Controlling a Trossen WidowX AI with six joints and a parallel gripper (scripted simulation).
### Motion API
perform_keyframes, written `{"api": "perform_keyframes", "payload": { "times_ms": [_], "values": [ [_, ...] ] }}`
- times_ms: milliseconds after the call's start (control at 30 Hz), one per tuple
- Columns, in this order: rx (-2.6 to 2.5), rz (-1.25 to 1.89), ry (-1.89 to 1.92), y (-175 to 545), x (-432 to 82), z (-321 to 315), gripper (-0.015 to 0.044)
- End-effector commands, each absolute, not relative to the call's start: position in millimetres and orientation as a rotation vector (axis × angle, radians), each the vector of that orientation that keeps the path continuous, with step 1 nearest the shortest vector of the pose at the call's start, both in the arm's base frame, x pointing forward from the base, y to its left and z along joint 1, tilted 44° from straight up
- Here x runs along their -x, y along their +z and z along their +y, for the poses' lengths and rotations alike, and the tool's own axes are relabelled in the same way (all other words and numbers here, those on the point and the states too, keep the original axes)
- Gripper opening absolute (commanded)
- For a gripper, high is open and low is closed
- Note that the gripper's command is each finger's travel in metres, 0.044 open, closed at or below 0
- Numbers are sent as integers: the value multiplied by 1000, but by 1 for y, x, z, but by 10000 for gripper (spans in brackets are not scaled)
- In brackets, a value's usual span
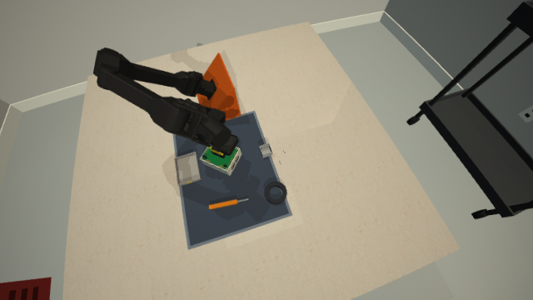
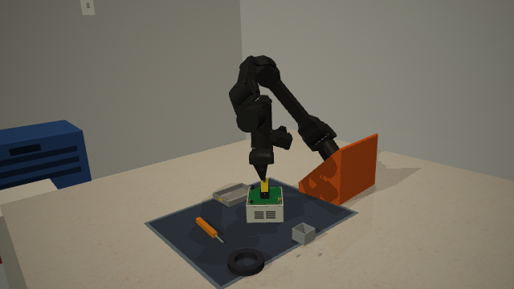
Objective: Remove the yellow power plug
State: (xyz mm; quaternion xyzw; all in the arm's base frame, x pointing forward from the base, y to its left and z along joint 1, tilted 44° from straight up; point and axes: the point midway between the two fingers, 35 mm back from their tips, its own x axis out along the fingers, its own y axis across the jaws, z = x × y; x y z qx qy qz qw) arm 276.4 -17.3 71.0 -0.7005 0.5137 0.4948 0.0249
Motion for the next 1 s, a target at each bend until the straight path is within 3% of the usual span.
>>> {"api": "perform_keyframes", "payload": {
  "times_ms": [0,367,733,967],
  "values": [
    [2169,1581,1523,71,-278,-15,0],
    [2124,1699,1547,80,-284,1,0],
    [2224,1402,1486,91,-270,-6,0],
    [2189,1519,1511,89,-275,-1,0]
  ]
}}
